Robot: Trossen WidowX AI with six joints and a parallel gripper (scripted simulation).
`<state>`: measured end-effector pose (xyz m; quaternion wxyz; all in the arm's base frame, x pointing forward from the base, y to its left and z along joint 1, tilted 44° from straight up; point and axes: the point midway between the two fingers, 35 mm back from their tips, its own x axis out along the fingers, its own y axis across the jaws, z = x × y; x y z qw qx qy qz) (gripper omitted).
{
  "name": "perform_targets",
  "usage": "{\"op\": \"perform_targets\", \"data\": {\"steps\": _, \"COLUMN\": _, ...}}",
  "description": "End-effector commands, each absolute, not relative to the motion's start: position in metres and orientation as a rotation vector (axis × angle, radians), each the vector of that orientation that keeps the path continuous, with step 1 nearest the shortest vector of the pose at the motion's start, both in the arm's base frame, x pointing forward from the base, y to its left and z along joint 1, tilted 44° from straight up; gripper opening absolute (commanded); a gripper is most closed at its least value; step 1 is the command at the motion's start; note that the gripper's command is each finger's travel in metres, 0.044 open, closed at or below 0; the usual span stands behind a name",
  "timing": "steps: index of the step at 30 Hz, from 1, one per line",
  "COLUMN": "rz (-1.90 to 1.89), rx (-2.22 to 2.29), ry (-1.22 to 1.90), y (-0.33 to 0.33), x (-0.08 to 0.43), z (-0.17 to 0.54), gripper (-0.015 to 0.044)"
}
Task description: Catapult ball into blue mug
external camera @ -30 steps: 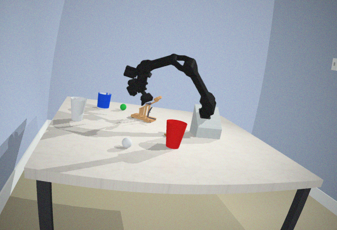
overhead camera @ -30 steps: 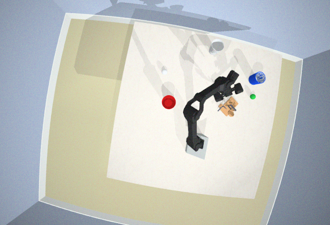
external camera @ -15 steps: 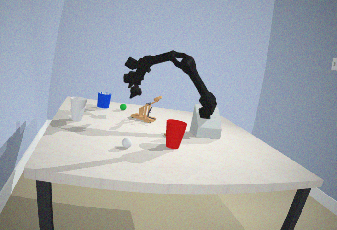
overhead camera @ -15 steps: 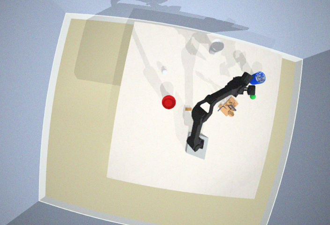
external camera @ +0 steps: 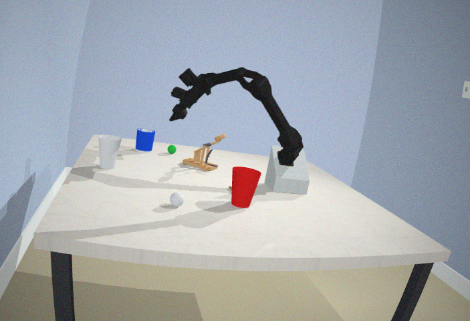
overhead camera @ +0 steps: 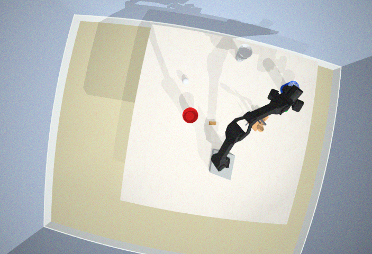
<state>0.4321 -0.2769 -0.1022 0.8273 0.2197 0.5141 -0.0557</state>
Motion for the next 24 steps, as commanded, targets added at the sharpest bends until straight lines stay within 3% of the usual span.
{"op": "perform_targets", "data": {"steps": 1, "rz": -0.188, "rx": 0.568, "ry": 0.997, "y": -0.304, "x": 0.436, "z": -0.102, "gripper": 0.044}}
{"op": "perform_targets", "data": {"steps": 11, "rz": -0.303, "rx": 0.766, "ry": 0.803, "y": -0.358, "x": 0.436, "z": -0.101, "gripper": 0.044}}
{"op": "perform_targets", "data": {"steps": 24, "rz": -0.304, "rx": 0.769, "ry": 0.8, "y": -0.359, "x": 0.436, "z": -0.101, "gripper": 0.044}}
